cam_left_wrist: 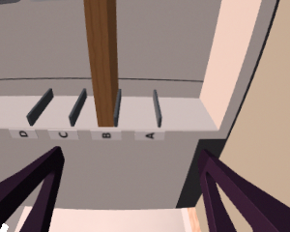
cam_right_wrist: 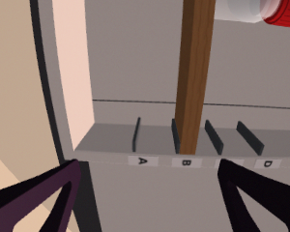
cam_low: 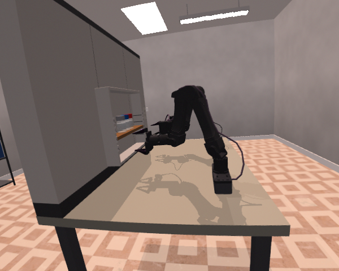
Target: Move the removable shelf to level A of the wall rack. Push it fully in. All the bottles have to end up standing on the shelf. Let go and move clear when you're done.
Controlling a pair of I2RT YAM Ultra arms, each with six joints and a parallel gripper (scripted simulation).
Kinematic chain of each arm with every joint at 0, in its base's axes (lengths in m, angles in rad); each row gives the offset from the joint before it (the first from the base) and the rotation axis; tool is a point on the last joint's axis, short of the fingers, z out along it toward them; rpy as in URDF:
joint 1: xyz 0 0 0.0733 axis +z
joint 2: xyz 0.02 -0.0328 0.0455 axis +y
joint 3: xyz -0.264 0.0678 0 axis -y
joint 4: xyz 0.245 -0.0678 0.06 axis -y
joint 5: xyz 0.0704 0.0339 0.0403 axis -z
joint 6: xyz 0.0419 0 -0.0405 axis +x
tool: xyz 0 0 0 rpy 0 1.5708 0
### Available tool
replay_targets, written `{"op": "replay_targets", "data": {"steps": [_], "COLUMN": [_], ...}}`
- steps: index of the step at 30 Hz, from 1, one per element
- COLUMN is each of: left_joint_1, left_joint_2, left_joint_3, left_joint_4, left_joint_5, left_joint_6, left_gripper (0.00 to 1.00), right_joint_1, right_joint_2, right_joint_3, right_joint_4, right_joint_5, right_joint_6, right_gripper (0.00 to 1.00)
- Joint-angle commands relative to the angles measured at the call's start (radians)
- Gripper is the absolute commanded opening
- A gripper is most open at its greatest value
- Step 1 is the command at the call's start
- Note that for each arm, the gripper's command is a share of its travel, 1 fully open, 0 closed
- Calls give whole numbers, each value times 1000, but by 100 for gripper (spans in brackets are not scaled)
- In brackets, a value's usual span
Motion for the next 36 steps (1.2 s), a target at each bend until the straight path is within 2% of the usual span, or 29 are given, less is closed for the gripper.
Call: {"op": "replay_targets", "data": {"steps": [1, 10, 25, 36], "left_joint_1": [7, 7, 7, 7], "left_joint_2": [14, 14, -188, -290], "left_joint_3": [29, 29, 72, 121], "left_joint_4": [4, 4, -233, -384], "left_joint_5": [10, 10, 9, 9], "left_joint_6": [0, 0, 3, 3], "left_gripper": [100, 100, 100, 100], "right_joint_1": [-11, -11, -11, -11], "right_joint_2": [1, 1, -178, -263], "right_joint_3": [29, 29, 97, 159], "right_joint_4": [23, 23, -218, -365], "right_joint_5": [-7, -7, -7, -6], "right_joint_6": [2, 2, 0, 0], "right_gripper": [100, 100, 100, 100]}}
